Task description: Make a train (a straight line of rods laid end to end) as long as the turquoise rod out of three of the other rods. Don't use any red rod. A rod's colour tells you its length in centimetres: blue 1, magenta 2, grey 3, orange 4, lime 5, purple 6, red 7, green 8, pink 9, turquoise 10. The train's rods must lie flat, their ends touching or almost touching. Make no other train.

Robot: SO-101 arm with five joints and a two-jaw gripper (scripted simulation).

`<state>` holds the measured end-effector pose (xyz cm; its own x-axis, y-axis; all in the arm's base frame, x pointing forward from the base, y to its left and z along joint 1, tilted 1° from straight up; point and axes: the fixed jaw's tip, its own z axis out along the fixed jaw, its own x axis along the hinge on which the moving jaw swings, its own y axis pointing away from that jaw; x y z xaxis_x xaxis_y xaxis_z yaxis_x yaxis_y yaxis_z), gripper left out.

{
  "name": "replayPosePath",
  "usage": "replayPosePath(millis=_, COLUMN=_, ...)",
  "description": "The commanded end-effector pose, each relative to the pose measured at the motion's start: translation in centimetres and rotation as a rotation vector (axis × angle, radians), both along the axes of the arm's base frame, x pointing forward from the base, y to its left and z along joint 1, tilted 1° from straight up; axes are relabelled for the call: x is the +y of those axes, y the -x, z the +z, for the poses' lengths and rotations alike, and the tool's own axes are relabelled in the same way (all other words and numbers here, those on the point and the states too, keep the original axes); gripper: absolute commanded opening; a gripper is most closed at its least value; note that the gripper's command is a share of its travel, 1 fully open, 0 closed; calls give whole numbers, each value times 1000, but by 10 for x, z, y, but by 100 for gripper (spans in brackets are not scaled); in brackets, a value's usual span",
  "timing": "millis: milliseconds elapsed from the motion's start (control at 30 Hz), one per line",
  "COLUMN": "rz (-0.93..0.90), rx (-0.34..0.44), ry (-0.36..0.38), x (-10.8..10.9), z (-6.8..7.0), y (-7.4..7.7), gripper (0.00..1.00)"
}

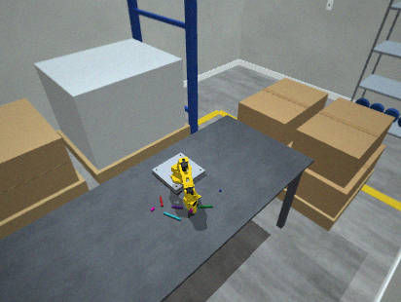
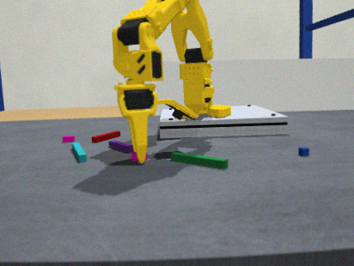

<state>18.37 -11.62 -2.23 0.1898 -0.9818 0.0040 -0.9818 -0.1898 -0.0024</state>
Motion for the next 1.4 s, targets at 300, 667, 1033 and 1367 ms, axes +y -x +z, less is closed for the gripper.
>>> replayPosePath(millis=300, rz=15, rx=33, ry=-21, x=5, z=-7, y=6, gripper=19)
replayPosePath(millis=667, rz=15, rx=33, ry=-21, x=5, z=-7, y=6, gripper=18)
replayPosePath(millis=1033, rz=15, rx=33, ry=-21, x=5, z=-7, y=6, gripper=13)
replayPosePath(millis=1367, rz=15, rx=33, ry=-21, x=5, z=-7, y=6, gripper=7)
